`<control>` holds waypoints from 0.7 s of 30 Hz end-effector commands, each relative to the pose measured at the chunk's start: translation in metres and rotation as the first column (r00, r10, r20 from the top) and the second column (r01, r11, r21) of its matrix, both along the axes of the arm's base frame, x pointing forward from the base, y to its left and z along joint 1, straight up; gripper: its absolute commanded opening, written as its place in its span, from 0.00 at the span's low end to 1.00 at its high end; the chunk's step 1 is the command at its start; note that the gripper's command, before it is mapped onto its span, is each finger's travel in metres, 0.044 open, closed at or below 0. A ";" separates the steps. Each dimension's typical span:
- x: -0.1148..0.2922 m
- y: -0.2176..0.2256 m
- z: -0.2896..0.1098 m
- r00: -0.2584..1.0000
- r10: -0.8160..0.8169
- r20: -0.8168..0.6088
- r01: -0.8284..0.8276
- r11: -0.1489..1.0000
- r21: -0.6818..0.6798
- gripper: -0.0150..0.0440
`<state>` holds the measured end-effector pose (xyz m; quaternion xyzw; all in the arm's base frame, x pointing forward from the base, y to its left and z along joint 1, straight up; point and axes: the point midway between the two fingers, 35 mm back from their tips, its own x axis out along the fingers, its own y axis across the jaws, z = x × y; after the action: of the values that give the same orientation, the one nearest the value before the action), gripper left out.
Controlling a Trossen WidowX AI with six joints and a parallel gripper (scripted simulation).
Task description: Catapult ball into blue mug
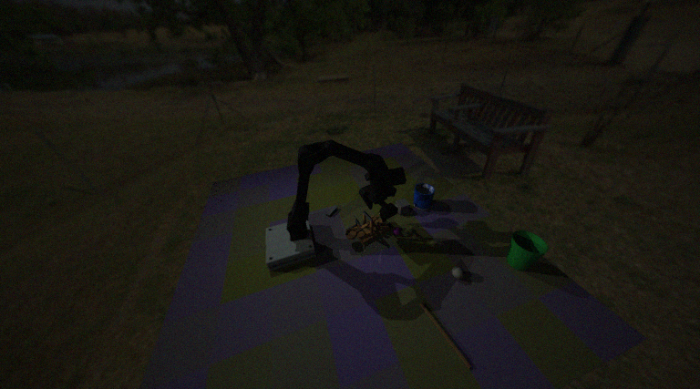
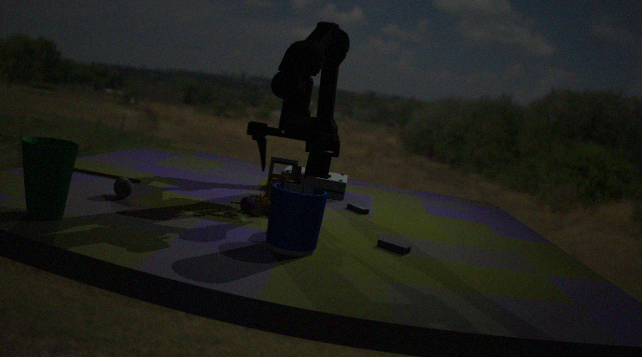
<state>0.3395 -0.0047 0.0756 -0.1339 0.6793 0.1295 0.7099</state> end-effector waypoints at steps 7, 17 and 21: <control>-0.001 -0.001 -0.021 1.000 -0.006 -0.013 0.006 1.000 -0.002 1.00; -0.001 -0.001 -0.037 1.000 -0.006 -0.013 0.006 1.000 -0.003 1.00; -0.001 -0.001 -0.044 1.000 -0.006 -0.013 0.006 1.000 -0.003 1.00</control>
<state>0.3414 -0.0050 0.0413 -0.1335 0.6796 0.1292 0.7097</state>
